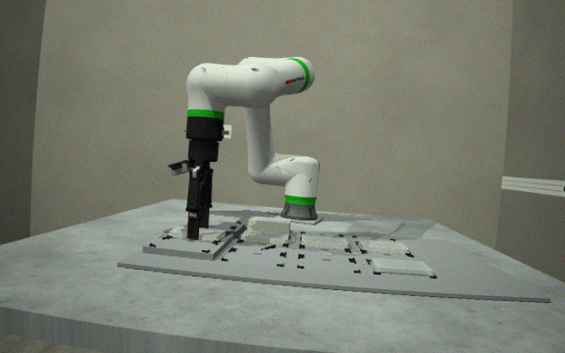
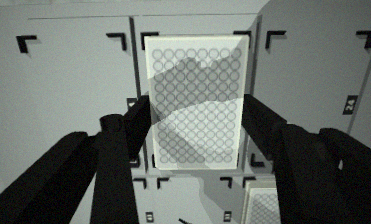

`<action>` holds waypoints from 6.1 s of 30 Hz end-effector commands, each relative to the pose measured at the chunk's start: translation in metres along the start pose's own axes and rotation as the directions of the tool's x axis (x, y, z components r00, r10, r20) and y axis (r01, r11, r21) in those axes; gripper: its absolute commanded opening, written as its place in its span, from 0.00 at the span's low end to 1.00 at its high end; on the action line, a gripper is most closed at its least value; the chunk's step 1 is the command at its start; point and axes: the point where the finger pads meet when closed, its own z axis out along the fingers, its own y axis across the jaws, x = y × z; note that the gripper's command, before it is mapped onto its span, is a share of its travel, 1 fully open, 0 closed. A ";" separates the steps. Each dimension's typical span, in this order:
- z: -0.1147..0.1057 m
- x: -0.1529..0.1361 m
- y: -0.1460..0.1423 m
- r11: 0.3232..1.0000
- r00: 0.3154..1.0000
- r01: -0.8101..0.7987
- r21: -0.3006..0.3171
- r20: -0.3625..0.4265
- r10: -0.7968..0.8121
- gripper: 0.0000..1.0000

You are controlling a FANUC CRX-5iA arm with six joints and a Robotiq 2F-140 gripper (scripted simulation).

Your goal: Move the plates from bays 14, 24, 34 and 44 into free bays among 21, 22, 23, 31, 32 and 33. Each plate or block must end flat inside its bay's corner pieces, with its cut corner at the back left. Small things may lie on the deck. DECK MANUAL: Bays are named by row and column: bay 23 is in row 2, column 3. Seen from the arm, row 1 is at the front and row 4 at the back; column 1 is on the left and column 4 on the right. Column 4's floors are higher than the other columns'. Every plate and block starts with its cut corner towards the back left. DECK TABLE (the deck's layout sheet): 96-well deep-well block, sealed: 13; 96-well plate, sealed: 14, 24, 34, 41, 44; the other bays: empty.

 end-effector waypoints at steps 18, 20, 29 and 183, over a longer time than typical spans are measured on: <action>-0.003 0.000 -0.001 1.000 1.000 0.000 0.002 -0.001 0.000 0.10; -0.004 0.000 -0.001 1.000 1.000 0.000 0.002 -0.001 0.000 0.10; -0.006 0.000 -0.001 1.000 1.000 0.000 0.002 -0.001 0.000 0.10; -0.054 -0.218 0.000 1.000 1.000 0.000 0.002 -0.001 0.000 0.10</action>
